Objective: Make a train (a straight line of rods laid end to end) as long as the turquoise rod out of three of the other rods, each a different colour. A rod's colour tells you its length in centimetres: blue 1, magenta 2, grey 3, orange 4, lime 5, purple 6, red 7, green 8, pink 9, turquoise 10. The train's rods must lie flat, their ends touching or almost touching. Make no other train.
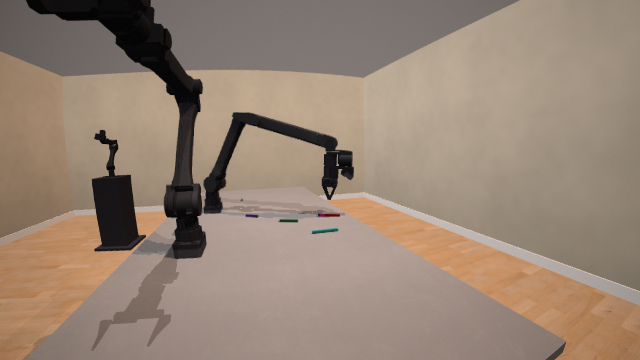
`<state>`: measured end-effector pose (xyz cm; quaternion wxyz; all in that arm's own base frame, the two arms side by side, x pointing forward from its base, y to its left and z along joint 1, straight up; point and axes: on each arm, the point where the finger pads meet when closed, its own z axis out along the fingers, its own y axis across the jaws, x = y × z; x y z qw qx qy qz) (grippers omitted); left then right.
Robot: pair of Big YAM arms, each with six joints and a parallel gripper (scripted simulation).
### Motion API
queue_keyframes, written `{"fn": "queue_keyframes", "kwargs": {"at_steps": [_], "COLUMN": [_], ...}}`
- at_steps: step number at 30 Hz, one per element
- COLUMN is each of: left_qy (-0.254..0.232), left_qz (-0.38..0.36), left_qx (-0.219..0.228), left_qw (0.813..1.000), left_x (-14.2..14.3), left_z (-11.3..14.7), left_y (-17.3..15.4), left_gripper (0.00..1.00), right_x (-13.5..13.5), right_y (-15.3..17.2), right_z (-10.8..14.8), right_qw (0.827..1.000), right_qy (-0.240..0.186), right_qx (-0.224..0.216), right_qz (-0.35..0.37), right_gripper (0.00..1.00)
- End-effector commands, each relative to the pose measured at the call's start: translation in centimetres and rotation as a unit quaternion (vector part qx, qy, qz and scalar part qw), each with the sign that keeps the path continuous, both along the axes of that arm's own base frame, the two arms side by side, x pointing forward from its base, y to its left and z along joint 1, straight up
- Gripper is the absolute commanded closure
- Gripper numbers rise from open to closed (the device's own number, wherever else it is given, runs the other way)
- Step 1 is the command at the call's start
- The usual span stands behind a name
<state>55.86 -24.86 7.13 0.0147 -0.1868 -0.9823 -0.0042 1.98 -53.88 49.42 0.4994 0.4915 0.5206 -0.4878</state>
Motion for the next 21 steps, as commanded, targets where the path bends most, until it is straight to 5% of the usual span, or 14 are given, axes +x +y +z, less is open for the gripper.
{"fn": "queue_keyframes", "kwargs": {"at_steps": [1, 4, 5, 21], "left_qy": [-0.050, -0.050, -0.047, -0.046], "left_qz": [-0.006, -0.006, -0.006, -0.006], "left_qx": [-0.024, -0.024, -0.022, -0.022], "left_qw": [0.998, 0.998, 0.999, 0.999], "left_x": [2.67, 2.67, 2.67, 2.67], "left_z": [6.08, 6.12, 5.62, 5.46], "left_y": [-0.87, -0.87, -0.87, -0.87], "left_gripper": [0.77, 0.77, 0.00, 0.00], "right_x": [-0.28, -0.28, -0.28, -0.28], "right_y": [-0.58, -0.58, -0.58, -0.58], "right_z": [0.63, 0.63, 0.63, 0.63], "right_qw": [1.000, 1.000, 1.000, 1.000], "right_qy": [-0.009, -0.009, -0.009, -0.009], "right_qx": [-0.012, -0.012, -0.012, -0.012], "right_qz": [-0.004, -0.004, -0.004, -0.004], "right_gripper": [0.00, 0.00, 0.00, 0.00]}}
